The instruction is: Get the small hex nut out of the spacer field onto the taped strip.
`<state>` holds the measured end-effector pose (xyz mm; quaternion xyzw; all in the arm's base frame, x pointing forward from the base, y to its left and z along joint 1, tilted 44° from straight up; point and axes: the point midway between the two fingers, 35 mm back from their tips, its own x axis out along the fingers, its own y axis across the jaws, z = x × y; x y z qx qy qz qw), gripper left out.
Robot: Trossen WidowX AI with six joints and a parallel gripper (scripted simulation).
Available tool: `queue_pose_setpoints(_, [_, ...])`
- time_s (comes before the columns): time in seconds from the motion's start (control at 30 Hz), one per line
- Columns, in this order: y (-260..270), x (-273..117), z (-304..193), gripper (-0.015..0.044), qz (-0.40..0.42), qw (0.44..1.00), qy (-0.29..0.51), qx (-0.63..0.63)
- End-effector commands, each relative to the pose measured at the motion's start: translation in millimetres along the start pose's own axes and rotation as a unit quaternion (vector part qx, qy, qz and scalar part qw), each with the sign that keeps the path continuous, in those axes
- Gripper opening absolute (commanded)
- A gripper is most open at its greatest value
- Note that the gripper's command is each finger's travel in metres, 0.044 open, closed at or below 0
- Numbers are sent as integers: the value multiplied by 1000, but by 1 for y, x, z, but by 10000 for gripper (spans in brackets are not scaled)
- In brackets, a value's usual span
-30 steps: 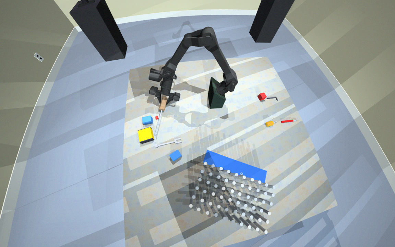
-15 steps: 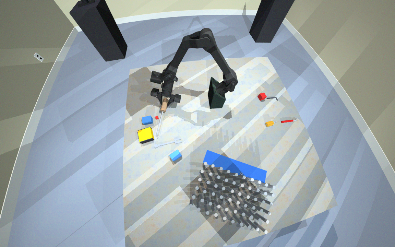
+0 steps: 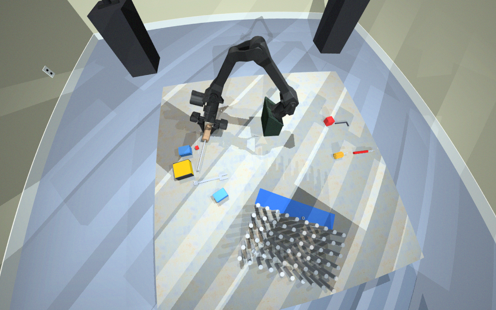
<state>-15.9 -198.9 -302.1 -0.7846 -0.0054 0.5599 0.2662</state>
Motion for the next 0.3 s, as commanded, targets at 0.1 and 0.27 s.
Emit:
queue_pose_setpoints(0.1, [0,0,0,315,0,1000,0,0])
queue_pose_setpoints(0.27, [0,0,0,440,0,1000,0,0])
